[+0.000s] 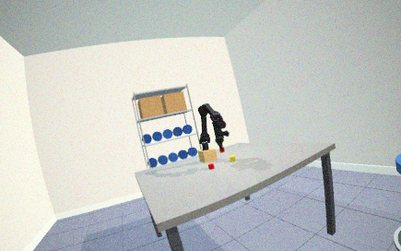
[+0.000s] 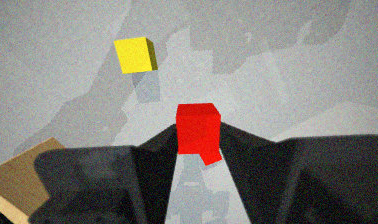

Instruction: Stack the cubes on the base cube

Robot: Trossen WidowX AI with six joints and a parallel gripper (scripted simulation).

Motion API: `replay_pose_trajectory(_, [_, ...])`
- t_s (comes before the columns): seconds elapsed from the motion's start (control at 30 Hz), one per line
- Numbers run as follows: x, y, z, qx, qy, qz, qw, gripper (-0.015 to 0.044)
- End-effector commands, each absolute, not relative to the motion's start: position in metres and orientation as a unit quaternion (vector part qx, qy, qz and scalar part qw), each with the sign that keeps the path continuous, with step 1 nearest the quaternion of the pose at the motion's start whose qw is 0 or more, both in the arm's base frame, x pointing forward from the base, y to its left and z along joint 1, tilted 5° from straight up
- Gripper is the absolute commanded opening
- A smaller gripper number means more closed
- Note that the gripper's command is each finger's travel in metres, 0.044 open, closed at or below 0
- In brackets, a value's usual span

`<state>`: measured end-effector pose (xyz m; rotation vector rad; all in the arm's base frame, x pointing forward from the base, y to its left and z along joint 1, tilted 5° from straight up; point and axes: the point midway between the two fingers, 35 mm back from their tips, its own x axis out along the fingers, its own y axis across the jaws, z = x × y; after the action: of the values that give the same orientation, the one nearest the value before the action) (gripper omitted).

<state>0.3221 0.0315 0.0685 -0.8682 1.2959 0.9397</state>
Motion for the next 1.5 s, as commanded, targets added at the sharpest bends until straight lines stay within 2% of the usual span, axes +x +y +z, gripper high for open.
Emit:
replay_pose_trajectory(0.0, [0.320, 0.036, 0.067, -0.346, 0.580, 0.382, 0.631, 0.0105])
replay_pose_trajectory(0.73, [0.312, 0.059, 0.058, -0.110, 0.676, 0.162, 0.711, 0.0105])
replay_pose_trajectory(1.47, [0.303, 0.081, 0.049, 0.139, 0.691, -0.077, 0.705, 0.0105])
